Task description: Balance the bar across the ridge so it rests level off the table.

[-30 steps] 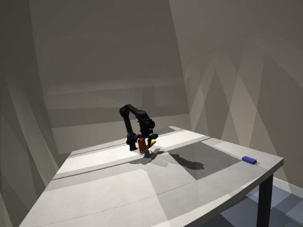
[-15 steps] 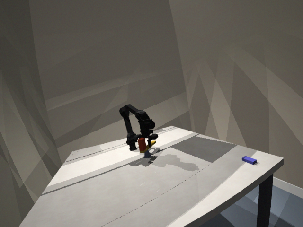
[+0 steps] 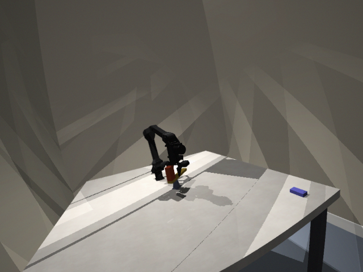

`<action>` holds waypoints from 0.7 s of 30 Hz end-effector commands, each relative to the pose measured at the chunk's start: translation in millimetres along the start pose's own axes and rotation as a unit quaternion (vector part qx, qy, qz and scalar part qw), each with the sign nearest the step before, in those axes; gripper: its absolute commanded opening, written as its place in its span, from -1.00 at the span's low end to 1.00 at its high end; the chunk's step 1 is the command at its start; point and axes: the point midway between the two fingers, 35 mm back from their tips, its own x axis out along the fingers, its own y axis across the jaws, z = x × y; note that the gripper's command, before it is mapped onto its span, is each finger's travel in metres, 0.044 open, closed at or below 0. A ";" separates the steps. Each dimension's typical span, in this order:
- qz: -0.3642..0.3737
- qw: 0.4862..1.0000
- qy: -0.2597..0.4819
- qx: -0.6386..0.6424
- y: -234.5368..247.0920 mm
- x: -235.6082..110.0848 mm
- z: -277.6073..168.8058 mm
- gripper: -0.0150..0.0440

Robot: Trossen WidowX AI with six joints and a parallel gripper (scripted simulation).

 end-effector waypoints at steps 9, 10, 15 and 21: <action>0.000 1.000 0.000 0.000 0.0 0.0 0.0 0.09; 0.000 1.000 0.000 0.000 0.0 0.0 0.0 0.09; 0.000 1.000 0.000 0.000 0.0 0.0 0.0 0.09; 0.000 1.000 0.000 0.000 0.0 0.0 0.0 0.14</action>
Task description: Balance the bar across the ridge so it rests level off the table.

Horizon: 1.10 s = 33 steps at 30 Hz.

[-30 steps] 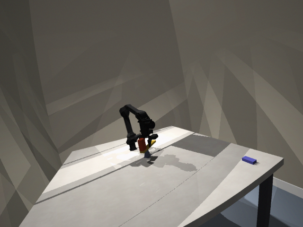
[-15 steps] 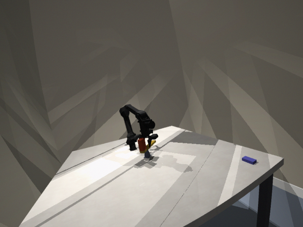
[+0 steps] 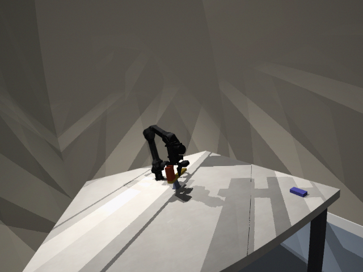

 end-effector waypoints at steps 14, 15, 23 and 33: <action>0.000 1.000 0.000 0.000 0.0 0.0 0.0 0.49; 0.000 1.000 0.000 0.000 0.0 0.0 0.0 0.58; 0.000 1.000 0.000 0.000 -0.4 -2.0 -0.2 1.00; 0.000 1.000 0.000 0.000 0.2 -99.9 -0.1 1.00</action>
